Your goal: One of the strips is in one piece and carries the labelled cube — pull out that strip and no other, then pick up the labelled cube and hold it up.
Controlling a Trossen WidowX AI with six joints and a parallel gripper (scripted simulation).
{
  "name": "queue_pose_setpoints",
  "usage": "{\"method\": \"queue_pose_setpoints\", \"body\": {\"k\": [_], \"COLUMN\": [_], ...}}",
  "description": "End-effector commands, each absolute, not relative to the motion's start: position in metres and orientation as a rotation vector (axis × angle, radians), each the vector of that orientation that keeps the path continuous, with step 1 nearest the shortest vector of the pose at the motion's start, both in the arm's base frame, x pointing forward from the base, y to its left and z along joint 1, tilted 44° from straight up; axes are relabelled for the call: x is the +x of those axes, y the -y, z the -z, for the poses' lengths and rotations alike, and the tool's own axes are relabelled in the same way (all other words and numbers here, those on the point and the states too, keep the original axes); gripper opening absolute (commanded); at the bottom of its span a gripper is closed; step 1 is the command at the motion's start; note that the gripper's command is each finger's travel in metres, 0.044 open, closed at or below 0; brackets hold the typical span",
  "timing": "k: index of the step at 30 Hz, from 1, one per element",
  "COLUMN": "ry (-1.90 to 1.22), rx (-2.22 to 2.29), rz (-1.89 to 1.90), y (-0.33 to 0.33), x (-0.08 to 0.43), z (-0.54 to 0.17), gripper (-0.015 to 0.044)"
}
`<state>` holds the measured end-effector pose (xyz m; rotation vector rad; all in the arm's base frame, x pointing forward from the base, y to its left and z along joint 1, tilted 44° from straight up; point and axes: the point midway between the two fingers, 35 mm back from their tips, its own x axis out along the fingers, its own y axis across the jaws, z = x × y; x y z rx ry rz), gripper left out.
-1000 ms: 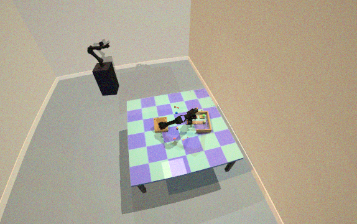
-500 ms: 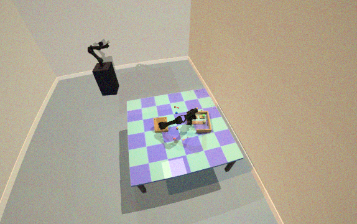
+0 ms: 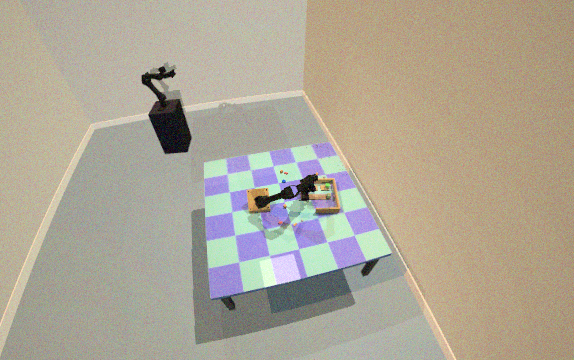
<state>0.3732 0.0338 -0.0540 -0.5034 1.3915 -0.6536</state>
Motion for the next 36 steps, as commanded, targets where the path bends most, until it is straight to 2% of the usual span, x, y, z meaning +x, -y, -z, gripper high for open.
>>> {"method": "queue_pose_setpoints", "body": {"k": [1, 36], "ry": [-1.393, -1.393], "rx": [-0.511, -0.511], "rz": [0.653, 0.653], "y": [-0.0329, -0.0307], "x": [0.3724, 0.3737], "z": [0.055, 0.0572], "gripper": [0.0, 0.0]}}
